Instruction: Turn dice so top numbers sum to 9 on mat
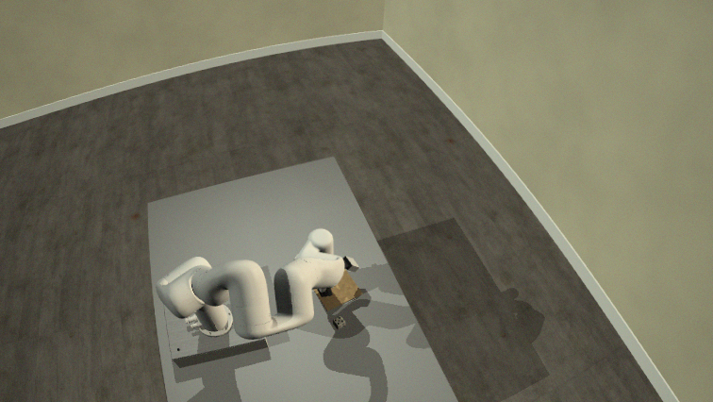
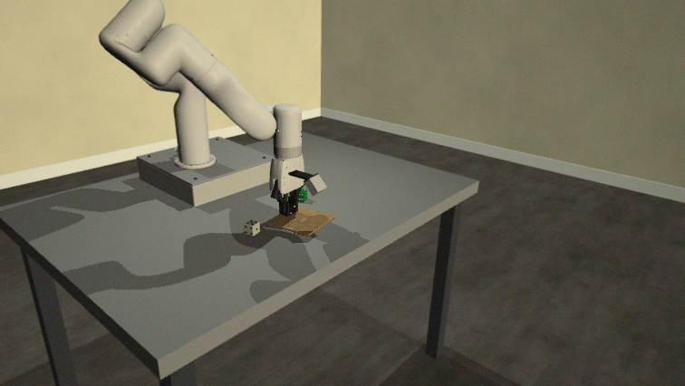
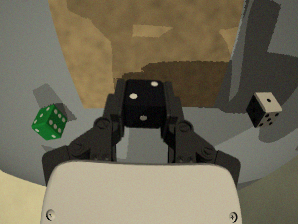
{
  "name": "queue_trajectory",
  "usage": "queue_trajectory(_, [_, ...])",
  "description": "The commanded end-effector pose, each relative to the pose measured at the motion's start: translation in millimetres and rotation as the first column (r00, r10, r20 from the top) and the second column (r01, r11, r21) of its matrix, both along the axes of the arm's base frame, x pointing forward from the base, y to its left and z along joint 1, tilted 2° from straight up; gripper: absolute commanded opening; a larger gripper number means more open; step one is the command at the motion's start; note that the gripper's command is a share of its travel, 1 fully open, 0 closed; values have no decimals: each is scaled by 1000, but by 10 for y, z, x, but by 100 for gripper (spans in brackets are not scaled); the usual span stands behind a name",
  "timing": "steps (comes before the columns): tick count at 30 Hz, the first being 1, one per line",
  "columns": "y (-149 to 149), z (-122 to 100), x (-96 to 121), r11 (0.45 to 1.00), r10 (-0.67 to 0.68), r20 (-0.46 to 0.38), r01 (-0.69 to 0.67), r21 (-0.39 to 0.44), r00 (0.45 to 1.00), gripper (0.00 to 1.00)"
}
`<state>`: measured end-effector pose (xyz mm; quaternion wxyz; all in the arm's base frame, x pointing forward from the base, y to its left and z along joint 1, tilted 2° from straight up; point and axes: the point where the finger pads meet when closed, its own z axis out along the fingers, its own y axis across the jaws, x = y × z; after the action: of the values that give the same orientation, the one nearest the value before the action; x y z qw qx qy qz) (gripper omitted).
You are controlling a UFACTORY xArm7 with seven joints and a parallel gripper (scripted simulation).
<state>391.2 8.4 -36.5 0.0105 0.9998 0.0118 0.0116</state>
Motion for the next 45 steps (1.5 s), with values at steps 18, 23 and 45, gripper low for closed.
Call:
queue_trajectory(18, [2, 4, 12, 1000, 1, 3, -1, 0, 1000, 27])
queue_trajectory(23, [2, -9, 12, 1000, 1, 3, -1, 0, 1000, 27])
queue_trajectory(45, [2, -27, 12, 1000, 1, 3, -1, 0, 1000, 27])
